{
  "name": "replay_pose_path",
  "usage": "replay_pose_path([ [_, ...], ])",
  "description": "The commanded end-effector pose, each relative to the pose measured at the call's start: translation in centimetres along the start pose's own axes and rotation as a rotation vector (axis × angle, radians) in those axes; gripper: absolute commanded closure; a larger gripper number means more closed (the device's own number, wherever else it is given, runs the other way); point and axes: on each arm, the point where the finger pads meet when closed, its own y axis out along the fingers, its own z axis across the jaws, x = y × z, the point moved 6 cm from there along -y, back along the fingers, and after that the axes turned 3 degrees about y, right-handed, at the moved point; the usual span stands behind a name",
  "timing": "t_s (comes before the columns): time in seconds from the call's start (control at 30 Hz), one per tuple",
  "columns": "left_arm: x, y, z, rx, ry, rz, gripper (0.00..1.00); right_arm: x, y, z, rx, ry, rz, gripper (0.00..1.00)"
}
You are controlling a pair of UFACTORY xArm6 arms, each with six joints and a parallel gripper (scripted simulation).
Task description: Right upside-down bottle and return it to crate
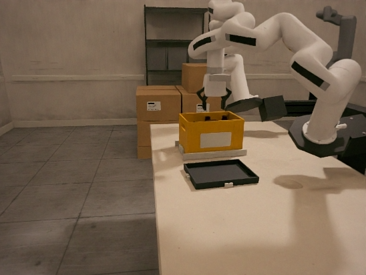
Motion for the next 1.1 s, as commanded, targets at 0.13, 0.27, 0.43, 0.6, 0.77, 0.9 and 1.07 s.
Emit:
replay_pose_path([
  [0.13, 0.1, 0.4, 0.1, 0.002, -0.001, -0.003, 0.05, -0.1, -0.2, 0.0, 0.000, 0.000, 0.004, 0.00],
  [0.27, 0.1, 0.9, 0.1, 0.002, -0.001, -0.003, 0.05, -0.1, -0.2, 0.0, 0.000, 0.000, 0.004, 0.00],
  [0.43, 0.1, 1.5, 0.1, 0.002, -0.001, -0.003, 0.05, -0.1, -0.2, 0.0, 0.000, 0.000, 0.004, 0.00],
  [0.6, 0.1, 2.2, 0.1, 0.002, -0.001, -0.003, 0.05, -0.1, -0.2, 0.0, 0.000, 0.000, 0.004, 0.00],
  [0.77, 0.1, 2.5, 0.1, 0.002, -0.001, -0.003, 0.05, -0.1, -0.2, 0.0, 0.000, 0.000, 0.004, 0.00],
  [0.9, 0.2, 3.0, 0.1, 0.002, -0.001, -0.003, 0.05, -0.1, -0.2, 0.0, 0.000, 0.000, 0.004, 0.00],
  [1.07, 0.2, 3.5, 0.2, 0.002, -0.001, -0.003, 0.05, -0.1, -0.2, 0.0, 0.000, 0.000, 0.004, 0.00],
])
